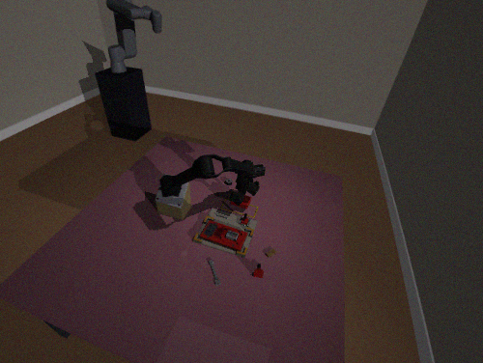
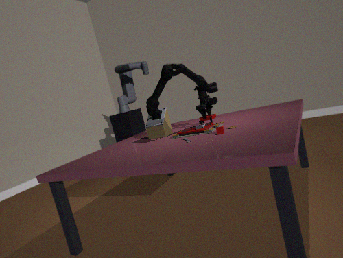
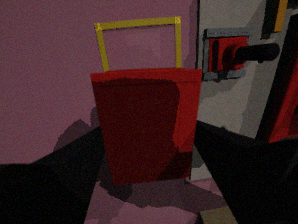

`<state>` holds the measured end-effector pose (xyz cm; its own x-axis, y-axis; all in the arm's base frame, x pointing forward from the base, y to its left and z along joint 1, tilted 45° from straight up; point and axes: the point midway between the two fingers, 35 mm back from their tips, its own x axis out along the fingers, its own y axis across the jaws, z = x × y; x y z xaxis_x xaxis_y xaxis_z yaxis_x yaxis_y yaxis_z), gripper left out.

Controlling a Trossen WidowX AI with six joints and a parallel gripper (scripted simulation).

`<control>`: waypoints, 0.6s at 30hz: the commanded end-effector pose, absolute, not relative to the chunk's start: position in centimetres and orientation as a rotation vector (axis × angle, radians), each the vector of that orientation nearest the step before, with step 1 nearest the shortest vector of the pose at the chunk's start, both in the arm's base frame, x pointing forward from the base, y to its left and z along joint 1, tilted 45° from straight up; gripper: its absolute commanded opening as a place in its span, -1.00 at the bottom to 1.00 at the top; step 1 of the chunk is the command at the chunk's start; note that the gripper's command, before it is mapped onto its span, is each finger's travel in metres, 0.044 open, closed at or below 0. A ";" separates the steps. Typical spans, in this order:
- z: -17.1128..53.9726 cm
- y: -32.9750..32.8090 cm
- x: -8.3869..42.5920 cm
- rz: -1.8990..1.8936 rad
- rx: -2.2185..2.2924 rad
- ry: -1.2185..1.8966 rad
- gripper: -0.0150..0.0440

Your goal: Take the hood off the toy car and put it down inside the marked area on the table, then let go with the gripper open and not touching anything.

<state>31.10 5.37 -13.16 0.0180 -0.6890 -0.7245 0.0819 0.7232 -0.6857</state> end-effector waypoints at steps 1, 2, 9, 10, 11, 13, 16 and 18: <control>-13.3 5.1 31.0 -0.646 -0.544 1.440 -0.49; -13.3 5.0 31.0 -0.646 -0.544 1.440 -0.49; -13.6 4.7 30.9 -0.646 -0.544 1.440 -0.49; -13.7 4.7 30.9 -0.647 -0.544 1.440 -0.49; -13.7 4.6 30.9 -0.647 -0.545 1.440 -0.49; -13.8 4.6 30.9 -0.647 -0.545 1.440 -0.49; -13.9 4.4 30.9 -0.647 -0.545 1.440 -0.49; -14.0 4.3 30.9 -0.647 -0.545 1.440 -0.49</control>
<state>31.03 4.57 -13.89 0.0180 -0.6900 -0.7236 0.0822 0.7223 -0.6867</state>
